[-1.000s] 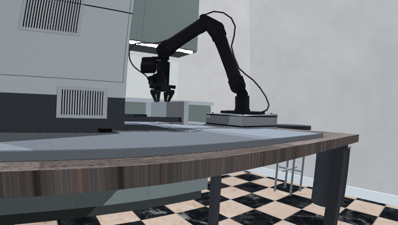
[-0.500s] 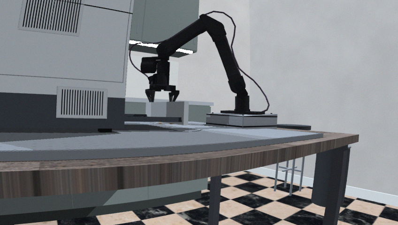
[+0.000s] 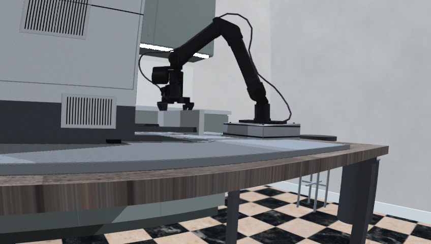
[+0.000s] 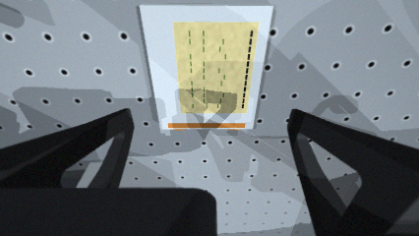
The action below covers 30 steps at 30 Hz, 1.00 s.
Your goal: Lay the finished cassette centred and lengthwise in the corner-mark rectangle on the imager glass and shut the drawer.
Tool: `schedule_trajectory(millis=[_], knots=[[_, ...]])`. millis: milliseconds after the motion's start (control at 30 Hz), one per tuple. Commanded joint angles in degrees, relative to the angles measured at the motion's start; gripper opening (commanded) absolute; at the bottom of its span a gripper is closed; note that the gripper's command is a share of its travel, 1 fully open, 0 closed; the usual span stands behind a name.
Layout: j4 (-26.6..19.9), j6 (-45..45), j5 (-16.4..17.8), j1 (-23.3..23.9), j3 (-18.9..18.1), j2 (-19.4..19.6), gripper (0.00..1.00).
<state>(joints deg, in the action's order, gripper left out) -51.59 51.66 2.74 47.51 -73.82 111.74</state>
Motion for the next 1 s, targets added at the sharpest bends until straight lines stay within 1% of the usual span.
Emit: schedule_trajectory(millis=[0, 33, 100, 500, 567, 600, 667, 867, 967], knots=[[1.61, 0.44, -0.43, 0.31, 0.29, 0.18, 1.0], [1.86, 0.42, -0.42, 0.29, 0.47, -1.04, 1.0], [2.35, 0.45, -0.43, 0.25, 1.07, 0.59, 1.0], [5.65, 0.57, -0.44, -0.18, 2.21, 2.43, 1.0], [5.65, 0.57, -0.44, -0.18, 2.21, 2.43, 1.0], [5.93, 0.56, -0.43, -0.23, 1.59, 1.51, 1.0], [6.39, 0.6, -0.45, -0.33, 2.78, 2.92, 1.0], [8.18, 0.71, -0.46, -0.56, 3.68, 3.8, 1.0], [8.83, 0.74, -0.45, -0.62, 2.79, 4.28, 1.0]])
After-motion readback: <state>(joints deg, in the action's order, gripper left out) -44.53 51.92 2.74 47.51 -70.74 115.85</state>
